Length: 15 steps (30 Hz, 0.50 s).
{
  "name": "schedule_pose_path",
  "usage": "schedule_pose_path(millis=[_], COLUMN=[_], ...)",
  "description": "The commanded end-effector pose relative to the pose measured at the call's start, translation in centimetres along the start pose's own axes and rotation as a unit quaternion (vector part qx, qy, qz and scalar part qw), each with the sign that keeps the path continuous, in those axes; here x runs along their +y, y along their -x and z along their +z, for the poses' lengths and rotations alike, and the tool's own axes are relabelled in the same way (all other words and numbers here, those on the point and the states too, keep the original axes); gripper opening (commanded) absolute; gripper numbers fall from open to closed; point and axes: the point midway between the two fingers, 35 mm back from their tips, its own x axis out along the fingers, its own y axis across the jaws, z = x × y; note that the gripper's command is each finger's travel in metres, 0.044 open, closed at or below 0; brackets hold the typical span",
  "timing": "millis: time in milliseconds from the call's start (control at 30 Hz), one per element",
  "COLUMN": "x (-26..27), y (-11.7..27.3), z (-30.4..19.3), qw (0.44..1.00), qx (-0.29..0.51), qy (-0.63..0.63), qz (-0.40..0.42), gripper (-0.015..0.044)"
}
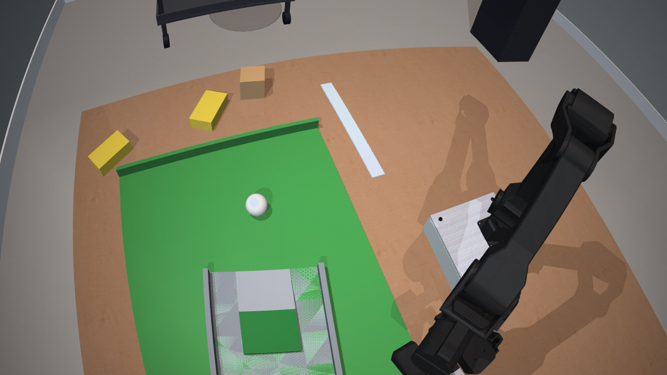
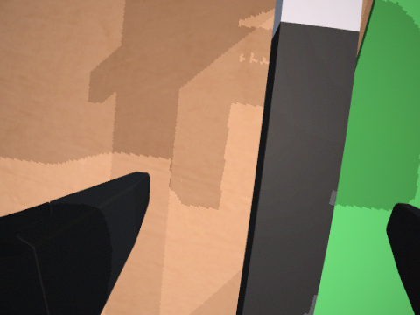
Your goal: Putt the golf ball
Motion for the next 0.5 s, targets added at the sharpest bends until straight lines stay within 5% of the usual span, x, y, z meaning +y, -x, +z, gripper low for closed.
schedule_pose_path(millis=[0,300,467], x=[-0.02,-0.02,-0.02], y=[0.05,0.05,0.05], z=[0.02,0.02,0.02], qw=[1.0,1.0,1.0], qx=[0.0,0.0,0.0], qy=[0.0,0.0,0.0], qz=[0.0,0.0,0.0], gripper=[0.0282,0.0046,0.0013])
